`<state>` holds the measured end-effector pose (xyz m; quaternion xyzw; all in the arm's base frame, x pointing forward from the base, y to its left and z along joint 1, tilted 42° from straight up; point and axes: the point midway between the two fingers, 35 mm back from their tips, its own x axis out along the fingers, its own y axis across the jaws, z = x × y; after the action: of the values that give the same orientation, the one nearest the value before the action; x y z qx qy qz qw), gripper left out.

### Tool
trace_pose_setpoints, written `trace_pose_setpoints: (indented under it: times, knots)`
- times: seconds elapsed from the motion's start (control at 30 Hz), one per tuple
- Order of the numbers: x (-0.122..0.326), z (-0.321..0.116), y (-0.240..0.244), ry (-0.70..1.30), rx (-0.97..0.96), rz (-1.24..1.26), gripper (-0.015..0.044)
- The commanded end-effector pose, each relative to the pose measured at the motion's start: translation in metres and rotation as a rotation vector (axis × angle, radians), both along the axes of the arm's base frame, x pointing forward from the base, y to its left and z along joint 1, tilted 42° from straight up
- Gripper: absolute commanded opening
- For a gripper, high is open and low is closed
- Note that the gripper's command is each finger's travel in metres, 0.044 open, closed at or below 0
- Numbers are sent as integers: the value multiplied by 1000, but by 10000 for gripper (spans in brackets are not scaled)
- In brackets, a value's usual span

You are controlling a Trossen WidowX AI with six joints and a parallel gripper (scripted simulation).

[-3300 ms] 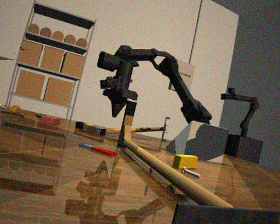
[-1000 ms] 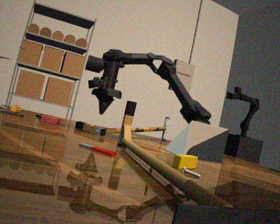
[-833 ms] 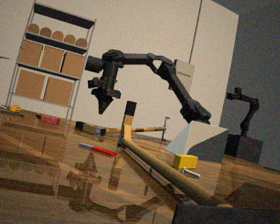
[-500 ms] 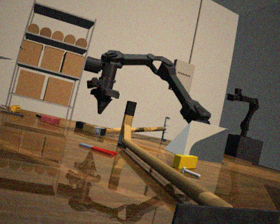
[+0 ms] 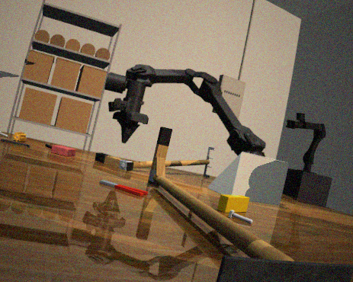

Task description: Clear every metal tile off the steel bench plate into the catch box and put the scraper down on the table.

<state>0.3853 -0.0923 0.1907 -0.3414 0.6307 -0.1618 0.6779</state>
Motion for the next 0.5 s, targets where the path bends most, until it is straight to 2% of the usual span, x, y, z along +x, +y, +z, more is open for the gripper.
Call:
trace_pose_setpoints:
  times: [0.0, 0.47]
  knots:
    - [0, 5, -5, 3, 3, 2, 0]
    - [0, 20, -22, 2, -4, 2, 0]
